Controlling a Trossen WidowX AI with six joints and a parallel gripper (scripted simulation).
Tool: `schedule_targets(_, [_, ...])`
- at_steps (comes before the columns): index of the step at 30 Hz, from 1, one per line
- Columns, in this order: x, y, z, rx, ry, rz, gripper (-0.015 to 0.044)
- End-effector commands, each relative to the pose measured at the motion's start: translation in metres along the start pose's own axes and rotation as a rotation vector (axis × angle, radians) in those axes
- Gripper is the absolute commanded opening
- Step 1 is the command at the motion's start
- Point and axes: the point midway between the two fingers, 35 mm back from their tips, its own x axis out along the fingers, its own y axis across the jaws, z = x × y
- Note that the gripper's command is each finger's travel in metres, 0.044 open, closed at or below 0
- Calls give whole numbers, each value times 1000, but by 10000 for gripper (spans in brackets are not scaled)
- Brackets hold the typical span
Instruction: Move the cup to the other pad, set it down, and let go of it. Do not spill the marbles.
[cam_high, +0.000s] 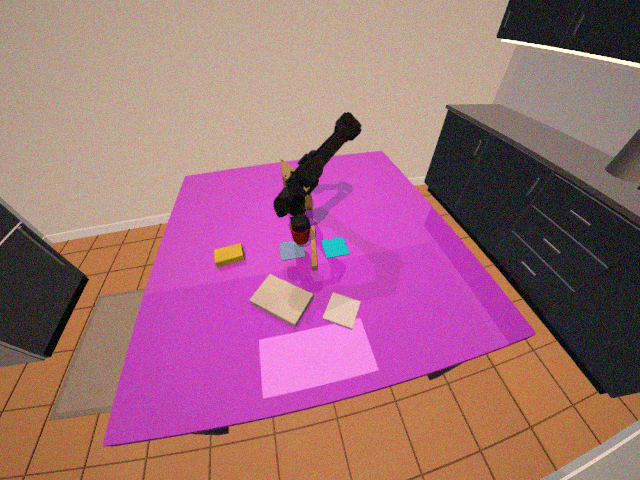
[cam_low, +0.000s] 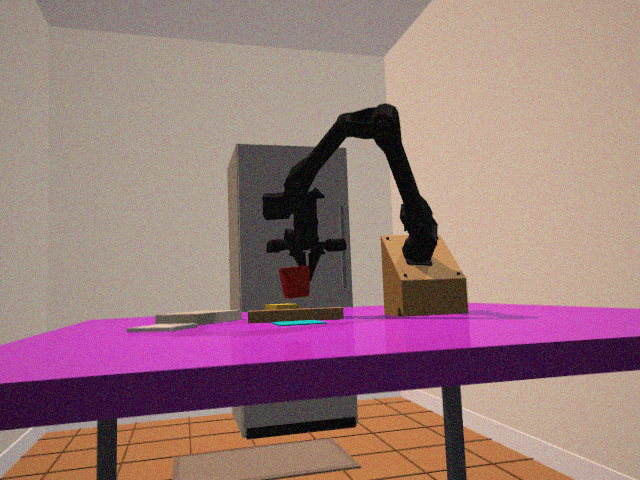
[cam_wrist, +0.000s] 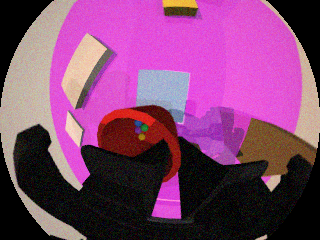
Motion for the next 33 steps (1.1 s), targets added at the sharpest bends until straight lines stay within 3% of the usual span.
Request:
schedule_targets(1, [0, 1, -11, 6, 5, 1, 0])
schedule_targets(33, [-3, 18, -99, 5, 9, 1, 0])
